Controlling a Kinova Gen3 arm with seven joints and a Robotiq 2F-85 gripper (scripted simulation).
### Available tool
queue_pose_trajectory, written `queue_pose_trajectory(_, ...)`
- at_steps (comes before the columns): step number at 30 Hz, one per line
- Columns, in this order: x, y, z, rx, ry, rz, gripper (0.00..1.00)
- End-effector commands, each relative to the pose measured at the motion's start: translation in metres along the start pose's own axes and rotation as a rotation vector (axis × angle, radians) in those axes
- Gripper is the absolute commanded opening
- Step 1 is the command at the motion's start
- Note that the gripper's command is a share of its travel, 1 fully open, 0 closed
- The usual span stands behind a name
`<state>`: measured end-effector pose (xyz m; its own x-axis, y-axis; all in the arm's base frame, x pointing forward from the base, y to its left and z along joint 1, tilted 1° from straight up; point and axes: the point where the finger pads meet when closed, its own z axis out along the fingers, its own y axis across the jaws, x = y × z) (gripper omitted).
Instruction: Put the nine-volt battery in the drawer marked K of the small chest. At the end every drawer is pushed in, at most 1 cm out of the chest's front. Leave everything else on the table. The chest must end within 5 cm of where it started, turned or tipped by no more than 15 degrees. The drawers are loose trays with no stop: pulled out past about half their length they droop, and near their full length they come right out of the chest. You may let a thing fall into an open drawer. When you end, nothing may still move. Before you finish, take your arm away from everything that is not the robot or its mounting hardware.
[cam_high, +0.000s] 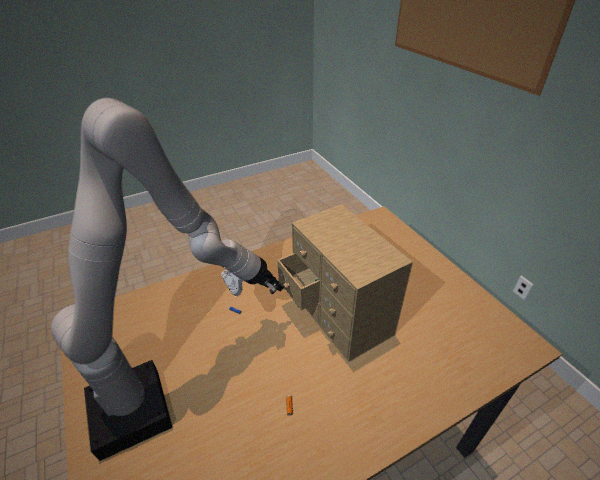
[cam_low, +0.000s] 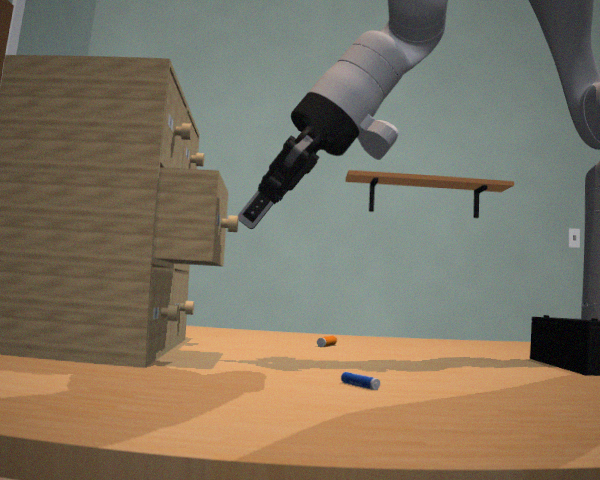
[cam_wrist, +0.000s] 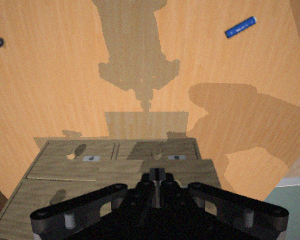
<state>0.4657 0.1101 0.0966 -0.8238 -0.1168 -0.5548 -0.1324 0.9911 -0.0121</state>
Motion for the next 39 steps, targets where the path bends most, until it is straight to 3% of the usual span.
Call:
queue_pose_trajectory(1, -0.004, 0.000, 0.003, 0.000, -0.002, 0.000, 0.00)
queue_pose_trajectory(39, -0.043, 0.000, 0.030, 0.000, -0.002, 0.000, 0.00)
